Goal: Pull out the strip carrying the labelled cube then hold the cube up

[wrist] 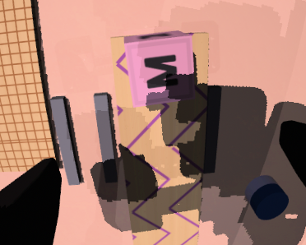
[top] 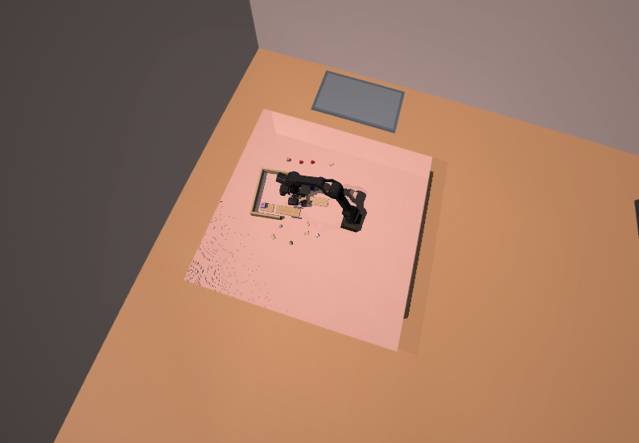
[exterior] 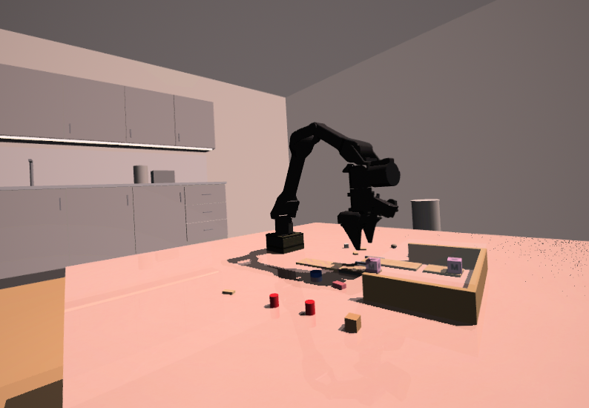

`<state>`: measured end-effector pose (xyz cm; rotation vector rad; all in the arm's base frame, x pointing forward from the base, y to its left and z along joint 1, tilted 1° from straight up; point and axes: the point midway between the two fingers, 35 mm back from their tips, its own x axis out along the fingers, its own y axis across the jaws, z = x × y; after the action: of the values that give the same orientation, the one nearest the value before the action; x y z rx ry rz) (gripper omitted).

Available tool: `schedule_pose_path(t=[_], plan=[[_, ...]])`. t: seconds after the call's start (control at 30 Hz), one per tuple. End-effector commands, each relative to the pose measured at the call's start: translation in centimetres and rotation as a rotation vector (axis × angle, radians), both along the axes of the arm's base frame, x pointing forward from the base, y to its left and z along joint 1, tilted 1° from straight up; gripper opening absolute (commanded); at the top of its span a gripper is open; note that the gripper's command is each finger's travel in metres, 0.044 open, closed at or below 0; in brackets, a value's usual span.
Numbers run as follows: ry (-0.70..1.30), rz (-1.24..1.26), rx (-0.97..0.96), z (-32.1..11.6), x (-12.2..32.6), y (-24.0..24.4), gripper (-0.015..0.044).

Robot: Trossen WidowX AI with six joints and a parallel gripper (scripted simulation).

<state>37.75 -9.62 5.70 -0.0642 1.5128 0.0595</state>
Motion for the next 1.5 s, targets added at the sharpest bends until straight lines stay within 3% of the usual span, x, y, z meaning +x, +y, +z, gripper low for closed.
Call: schedule_pose_path(t=[0.0, 0.07, 0.33, 1.47], plan=[[0.006, -0.005, -0.001, 0.0, 1.5, 0.0, 0.0440], [0.005, -0.005, -0.001, 0.0, 2.1, 0.0, 0.0440], [0.005, -0.005, -0.001, -1.0, 2.2, 0.0, 0.0250], [0.005, -0.005, -0.001, -5.5, 2.5, 0.0, 0.0250]])
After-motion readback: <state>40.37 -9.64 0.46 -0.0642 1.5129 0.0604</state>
